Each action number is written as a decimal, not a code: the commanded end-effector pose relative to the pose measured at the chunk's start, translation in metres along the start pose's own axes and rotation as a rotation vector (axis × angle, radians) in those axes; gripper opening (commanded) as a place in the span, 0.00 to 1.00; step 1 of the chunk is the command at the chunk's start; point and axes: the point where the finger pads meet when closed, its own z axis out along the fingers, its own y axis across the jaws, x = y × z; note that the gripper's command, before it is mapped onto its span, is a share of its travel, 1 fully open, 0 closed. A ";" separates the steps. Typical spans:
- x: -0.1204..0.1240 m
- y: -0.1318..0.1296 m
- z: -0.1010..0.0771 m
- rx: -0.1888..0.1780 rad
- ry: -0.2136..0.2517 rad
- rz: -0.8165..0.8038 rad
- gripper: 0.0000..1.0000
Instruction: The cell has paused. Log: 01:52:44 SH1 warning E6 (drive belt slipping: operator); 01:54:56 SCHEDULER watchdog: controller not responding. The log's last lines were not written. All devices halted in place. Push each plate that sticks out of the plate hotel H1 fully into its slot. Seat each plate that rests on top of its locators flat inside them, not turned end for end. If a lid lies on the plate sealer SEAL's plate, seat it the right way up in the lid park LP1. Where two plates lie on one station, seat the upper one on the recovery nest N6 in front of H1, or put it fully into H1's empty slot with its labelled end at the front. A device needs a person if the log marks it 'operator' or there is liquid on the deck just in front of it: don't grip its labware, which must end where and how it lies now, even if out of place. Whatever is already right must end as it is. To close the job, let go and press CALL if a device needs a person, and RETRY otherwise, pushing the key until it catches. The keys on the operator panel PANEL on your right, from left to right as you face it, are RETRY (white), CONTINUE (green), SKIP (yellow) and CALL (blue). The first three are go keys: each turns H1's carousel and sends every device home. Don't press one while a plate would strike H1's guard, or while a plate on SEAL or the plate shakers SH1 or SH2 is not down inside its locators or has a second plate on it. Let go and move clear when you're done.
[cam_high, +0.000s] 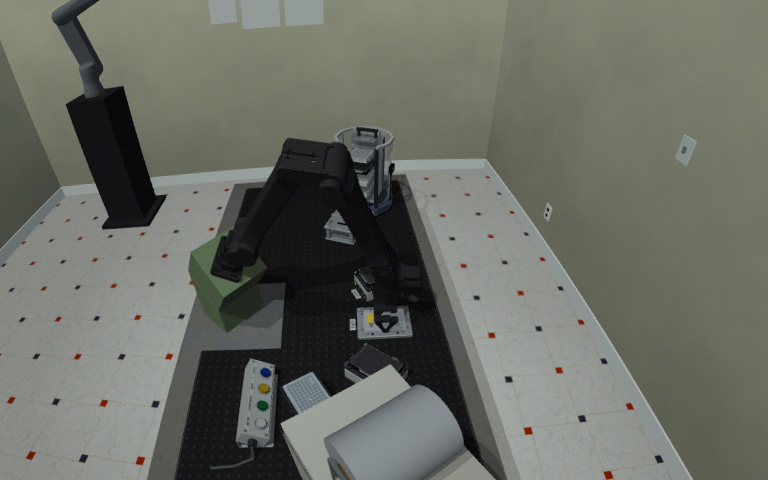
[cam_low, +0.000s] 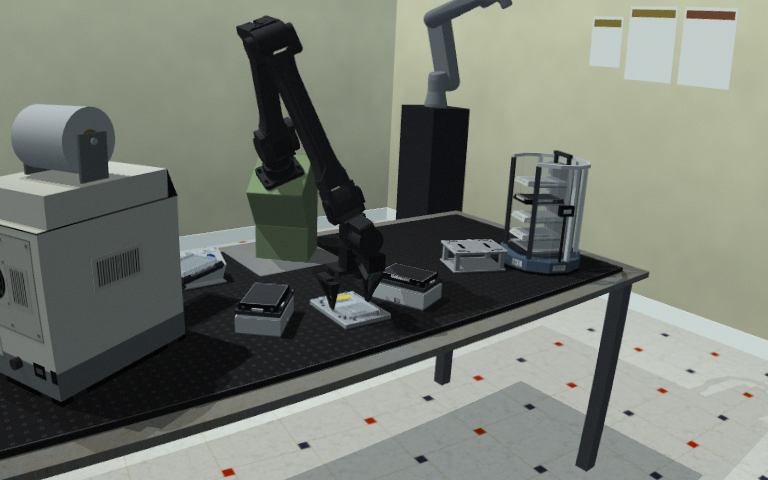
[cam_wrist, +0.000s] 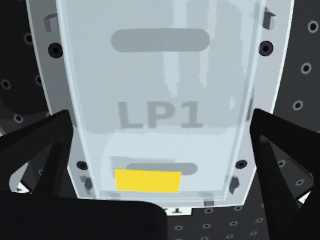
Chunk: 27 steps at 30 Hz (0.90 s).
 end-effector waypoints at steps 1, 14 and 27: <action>0.002 -0.003 0.010 0.003 0.006 -0.003 1.00; 0.002 -0.003 0.010 0.003 0.006 -0.003 1.00; -0.001 0.005 -0.014 -0.005 -0.007 -0.003 1.00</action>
